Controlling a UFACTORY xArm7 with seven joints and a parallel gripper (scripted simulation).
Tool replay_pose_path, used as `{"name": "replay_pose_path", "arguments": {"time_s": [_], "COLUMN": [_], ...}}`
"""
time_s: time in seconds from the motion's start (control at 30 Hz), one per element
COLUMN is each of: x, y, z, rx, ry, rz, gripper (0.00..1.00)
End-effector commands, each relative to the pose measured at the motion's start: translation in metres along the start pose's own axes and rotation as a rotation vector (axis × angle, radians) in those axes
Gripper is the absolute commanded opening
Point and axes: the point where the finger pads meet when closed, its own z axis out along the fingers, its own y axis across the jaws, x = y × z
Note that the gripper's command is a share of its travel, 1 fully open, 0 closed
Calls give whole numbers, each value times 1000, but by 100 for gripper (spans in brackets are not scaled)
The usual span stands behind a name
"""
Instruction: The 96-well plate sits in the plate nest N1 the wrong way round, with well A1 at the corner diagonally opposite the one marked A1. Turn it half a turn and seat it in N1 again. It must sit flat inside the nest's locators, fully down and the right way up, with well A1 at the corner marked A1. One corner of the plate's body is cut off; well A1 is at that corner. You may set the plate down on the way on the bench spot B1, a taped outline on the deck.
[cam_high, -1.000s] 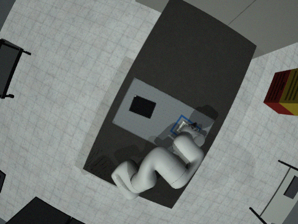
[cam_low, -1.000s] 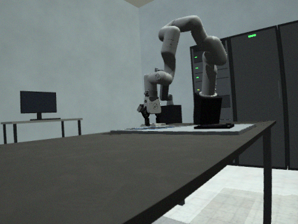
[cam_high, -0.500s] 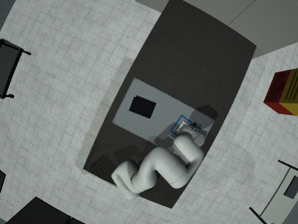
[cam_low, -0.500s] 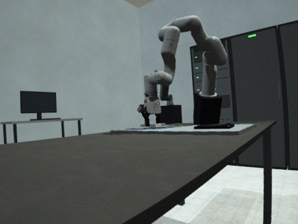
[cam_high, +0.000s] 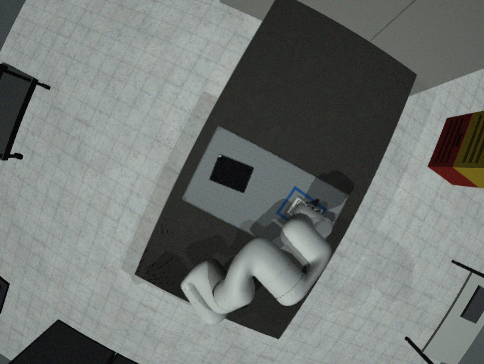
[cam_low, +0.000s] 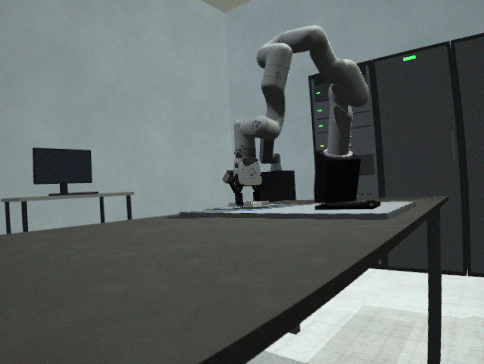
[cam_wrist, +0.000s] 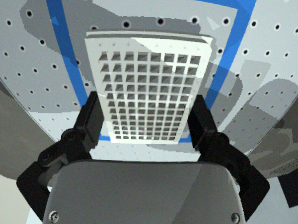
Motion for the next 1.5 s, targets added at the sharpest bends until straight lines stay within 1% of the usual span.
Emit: {"name": "replay_pose_path", "arguments": {"time_s": [0.0,1.47], "x": [1,1], "y": [-1,-1], "z": [0,6], "rx": [3,3], "ry": [2,2], "rz": [0,0], "gripper": [0,0]}}
